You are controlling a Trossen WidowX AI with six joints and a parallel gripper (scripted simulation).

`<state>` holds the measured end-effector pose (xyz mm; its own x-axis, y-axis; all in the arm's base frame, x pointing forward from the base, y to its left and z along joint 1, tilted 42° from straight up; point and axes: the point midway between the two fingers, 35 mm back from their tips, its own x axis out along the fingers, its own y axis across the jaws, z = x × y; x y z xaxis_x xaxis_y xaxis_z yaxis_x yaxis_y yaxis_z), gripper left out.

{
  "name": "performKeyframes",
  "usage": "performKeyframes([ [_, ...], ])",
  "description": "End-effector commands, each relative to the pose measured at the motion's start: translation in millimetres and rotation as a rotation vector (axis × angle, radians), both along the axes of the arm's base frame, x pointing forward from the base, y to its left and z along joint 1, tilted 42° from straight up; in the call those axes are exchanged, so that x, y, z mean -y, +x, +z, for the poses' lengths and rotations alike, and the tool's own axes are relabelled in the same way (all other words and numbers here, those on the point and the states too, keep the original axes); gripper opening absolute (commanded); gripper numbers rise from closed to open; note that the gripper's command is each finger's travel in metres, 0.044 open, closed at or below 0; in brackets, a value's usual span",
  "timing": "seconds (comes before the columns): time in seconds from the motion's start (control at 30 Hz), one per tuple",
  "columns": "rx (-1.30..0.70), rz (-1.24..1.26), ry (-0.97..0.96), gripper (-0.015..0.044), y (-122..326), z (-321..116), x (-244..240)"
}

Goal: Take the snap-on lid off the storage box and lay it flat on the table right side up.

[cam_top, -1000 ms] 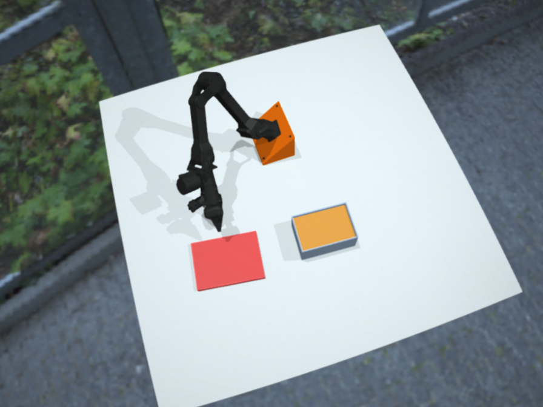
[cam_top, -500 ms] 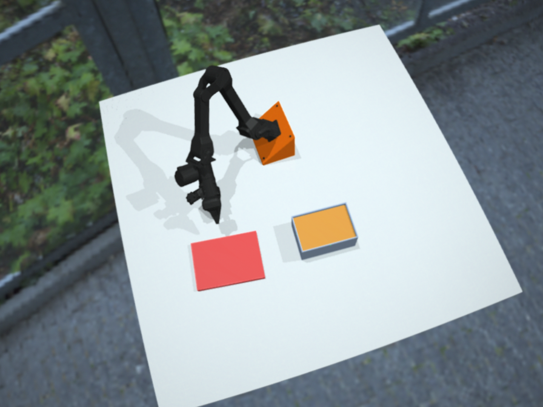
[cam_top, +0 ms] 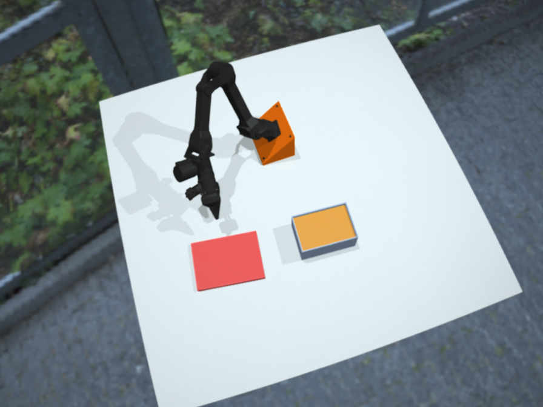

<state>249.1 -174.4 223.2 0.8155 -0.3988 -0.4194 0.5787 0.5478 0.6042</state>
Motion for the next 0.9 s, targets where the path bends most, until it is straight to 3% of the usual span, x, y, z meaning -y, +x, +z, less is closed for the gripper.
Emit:
performKeyframes([
  [0.0,0.007,-0.003,-0.003,0.044,-3,9,-5],
  [0.87,0.007,-0.003,0.0,0.044,-26,43,-37],
])
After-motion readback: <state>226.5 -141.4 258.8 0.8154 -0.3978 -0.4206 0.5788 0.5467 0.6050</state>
